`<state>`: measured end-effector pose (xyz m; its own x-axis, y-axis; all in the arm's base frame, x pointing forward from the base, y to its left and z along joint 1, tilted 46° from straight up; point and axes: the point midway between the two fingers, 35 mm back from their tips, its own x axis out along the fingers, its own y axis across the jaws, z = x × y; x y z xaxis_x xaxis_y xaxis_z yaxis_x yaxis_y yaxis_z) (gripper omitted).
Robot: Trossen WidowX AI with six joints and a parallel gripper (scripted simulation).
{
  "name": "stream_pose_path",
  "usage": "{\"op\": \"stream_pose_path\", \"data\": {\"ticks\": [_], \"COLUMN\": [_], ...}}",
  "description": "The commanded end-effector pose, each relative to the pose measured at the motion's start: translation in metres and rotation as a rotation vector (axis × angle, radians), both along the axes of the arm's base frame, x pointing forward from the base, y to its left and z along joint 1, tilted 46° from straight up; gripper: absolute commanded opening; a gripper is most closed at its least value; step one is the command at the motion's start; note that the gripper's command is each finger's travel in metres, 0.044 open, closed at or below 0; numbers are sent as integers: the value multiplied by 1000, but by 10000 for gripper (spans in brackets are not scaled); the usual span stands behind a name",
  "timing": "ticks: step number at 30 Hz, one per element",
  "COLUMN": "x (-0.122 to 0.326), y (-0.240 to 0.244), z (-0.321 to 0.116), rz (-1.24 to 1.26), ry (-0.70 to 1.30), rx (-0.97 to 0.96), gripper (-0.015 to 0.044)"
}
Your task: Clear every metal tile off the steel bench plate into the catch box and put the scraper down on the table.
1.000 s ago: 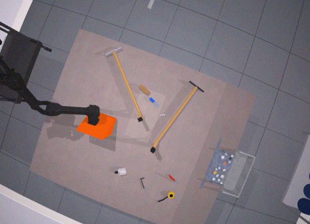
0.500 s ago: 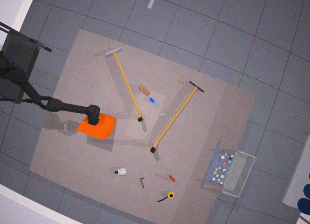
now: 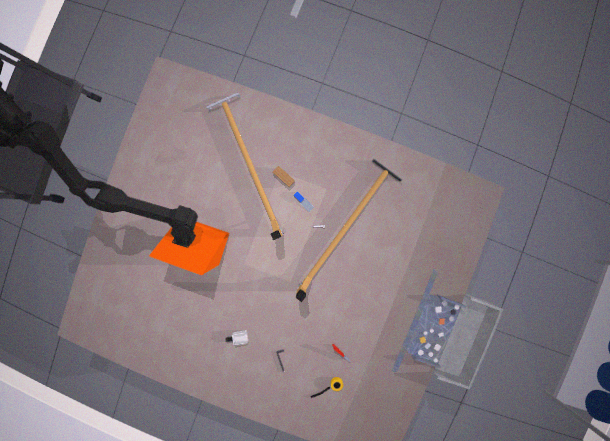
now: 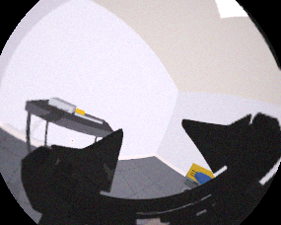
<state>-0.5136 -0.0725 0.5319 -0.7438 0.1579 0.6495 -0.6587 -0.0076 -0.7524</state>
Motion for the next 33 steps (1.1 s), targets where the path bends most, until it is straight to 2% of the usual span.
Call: {"op": "stream_pose_path", "data": {"ticks": [1, 17, 33], "x": [-6, -41, -55], "y": [16, 89, 171], "z": [-2, -39, -82], "rz": [-8, -64, -150], "ry": [-32, -217, -379], "rx": [-27, -152, -320], "gripper": [440, 440, 440]}}
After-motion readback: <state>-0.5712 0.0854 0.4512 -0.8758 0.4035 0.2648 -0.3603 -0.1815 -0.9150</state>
